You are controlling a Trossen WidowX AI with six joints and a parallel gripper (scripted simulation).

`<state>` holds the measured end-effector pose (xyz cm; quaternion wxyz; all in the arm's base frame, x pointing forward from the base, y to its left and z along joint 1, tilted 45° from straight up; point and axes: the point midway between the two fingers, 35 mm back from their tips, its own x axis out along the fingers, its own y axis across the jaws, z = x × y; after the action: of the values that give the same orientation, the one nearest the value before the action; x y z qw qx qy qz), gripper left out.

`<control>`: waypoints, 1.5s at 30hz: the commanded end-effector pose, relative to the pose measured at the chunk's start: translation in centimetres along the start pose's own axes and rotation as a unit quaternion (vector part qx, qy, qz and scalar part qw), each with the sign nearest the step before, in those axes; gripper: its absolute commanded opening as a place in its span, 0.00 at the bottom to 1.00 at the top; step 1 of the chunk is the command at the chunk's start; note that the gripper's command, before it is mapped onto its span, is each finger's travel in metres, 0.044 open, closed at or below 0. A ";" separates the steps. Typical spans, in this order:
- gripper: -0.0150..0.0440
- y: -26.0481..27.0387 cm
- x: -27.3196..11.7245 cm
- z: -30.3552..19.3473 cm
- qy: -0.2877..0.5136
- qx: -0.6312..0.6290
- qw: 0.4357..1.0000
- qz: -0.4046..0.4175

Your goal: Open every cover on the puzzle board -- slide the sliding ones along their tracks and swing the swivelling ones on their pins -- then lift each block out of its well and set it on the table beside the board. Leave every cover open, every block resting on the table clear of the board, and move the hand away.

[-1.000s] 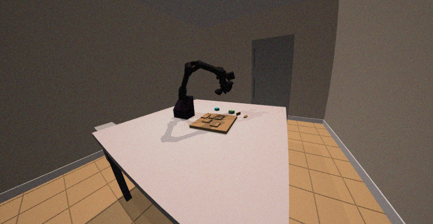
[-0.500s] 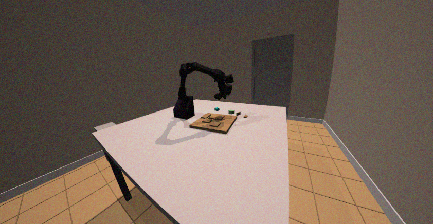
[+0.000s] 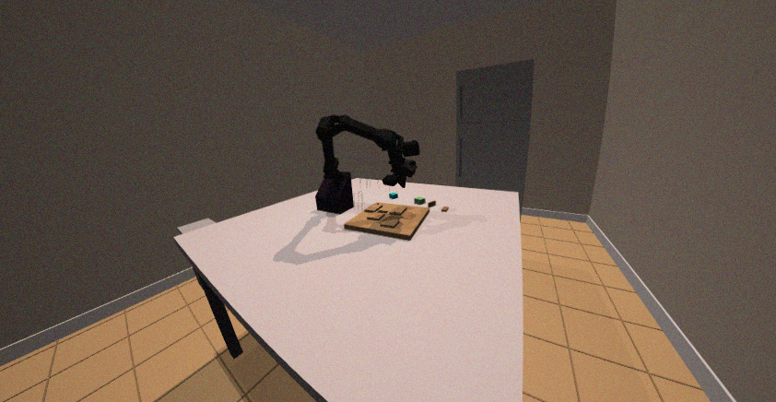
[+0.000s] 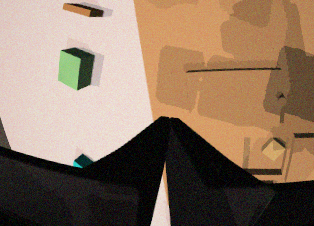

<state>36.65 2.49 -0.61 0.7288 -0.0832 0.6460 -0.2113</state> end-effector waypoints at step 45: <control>0.25 -16.9 -1.0 -0.2 0.008 -0.136 0.974 -0.182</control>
<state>32.98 -12.18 6.86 0.6556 -0.2934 0.6486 -0.2519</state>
